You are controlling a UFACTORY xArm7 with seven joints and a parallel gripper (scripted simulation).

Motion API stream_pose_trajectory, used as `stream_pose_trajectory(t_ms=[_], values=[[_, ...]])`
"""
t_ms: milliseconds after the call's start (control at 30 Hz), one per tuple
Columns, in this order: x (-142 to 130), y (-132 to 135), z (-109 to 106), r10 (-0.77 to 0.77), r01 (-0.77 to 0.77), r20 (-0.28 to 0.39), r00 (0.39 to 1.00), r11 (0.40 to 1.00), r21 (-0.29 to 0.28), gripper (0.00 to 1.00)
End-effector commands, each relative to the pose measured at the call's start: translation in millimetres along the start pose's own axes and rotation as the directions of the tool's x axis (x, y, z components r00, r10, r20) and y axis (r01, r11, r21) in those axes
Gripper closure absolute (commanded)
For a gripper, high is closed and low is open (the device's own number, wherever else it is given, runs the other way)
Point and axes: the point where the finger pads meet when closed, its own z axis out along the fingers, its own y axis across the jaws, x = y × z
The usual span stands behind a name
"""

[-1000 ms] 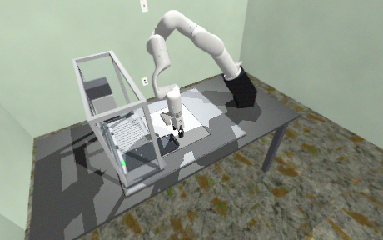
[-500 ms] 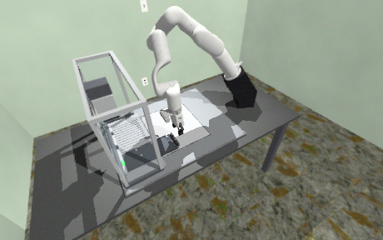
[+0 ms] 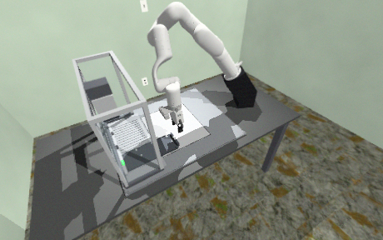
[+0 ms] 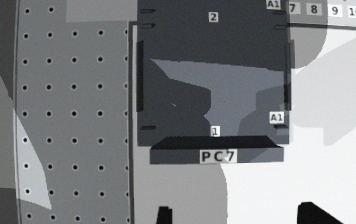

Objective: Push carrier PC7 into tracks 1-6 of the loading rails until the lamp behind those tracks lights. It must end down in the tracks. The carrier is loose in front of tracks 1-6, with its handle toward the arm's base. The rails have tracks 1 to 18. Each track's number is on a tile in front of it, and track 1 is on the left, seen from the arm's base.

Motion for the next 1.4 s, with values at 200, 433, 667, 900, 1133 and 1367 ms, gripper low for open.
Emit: stream_pose_trajectory(t_ms=[200,433,667,900,1133,1367], values=[[1,-1,-18,-0.001,0.001,-0.002,1.0,1.0,0.002,0.18],[1,-1,-29,-0.001,0.001,-0.002,1.0,1.0,0.002,0.18],[1,-1,-38,-0.001,0.001,-0.002,1.0,1.0,0.002,0.18],[1,-1,-49,-0.001,0.001,-0.002,1.0,1.0,0.002,0.18],[1,-1,-58,-0.001,0.001,-0.002,1.0,1.0,0.002,0.18],[1,-1,-65,-0.001,0.001,-0.002,1.0,1.0,0.002,0.18]])
